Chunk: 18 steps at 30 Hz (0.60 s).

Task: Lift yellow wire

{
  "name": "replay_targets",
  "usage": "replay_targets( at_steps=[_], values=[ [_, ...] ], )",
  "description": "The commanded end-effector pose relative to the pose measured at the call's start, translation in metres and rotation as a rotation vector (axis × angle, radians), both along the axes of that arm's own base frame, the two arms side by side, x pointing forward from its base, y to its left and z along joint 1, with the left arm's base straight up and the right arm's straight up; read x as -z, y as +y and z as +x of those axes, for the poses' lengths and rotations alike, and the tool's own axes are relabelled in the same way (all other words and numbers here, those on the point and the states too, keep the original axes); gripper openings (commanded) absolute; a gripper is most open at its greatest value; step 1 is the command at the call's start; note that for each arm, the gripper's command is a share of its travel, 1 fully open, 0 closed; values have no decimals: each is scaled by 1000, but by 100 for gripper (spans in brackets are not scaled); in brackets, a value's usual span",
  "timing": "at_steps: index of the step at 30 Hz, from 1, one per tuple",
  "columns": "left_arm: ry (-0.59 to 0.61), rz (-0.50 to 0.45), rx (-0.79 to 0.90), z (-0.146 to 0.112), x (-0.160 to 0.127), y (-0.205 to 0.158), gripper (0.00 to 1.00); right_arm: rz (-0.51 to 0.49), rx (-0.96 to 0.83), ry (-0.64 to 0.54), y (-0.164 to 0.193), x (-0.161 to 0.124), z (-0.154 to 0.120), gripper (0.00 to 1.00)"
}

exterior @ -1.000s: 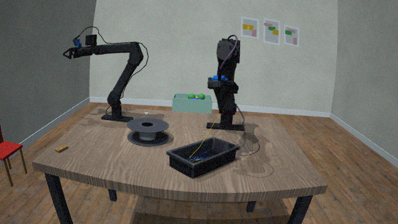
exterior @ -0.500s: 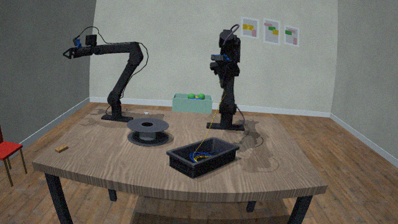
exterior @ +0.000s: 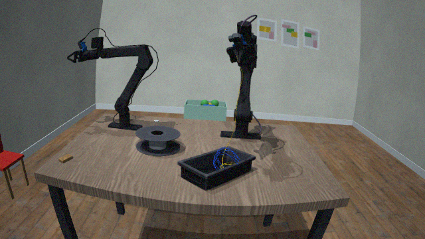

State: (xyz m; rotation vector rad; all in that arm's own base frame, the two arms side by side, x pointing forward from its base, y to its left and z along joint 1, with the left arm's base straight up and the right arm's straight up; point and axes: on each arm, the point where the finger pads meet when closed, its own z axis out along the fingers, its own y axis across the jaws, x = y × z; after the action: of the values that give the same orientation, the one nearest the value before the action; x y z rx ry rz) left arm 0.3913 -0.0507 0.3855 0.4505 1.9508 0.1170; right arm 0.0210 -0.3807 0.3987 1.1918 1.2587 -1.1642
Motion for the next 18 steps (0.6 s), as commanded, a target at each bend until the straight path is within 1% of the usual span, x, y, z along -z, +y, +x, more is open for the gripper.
replay_targets(
  at_steps=[1, 8, 10, 18],
  values=[
    [-130, -21, -2, -5, -36, 0, 0, -26, -1, -8, -1, -7, -1, 100],
    [-247, -37, -2, -10, -68, 0, 0, -26, -1, -8, -1, -7, -1, 100],
    [-247, -37, -2, -10, -68, 0, 0, -26, -1, -8, -1, -7, -1, 100],
    [-341, -49, -1, -13, -94, 0, 0, -26, -1, -8, -1, -7, -1, 100]
  ],
)
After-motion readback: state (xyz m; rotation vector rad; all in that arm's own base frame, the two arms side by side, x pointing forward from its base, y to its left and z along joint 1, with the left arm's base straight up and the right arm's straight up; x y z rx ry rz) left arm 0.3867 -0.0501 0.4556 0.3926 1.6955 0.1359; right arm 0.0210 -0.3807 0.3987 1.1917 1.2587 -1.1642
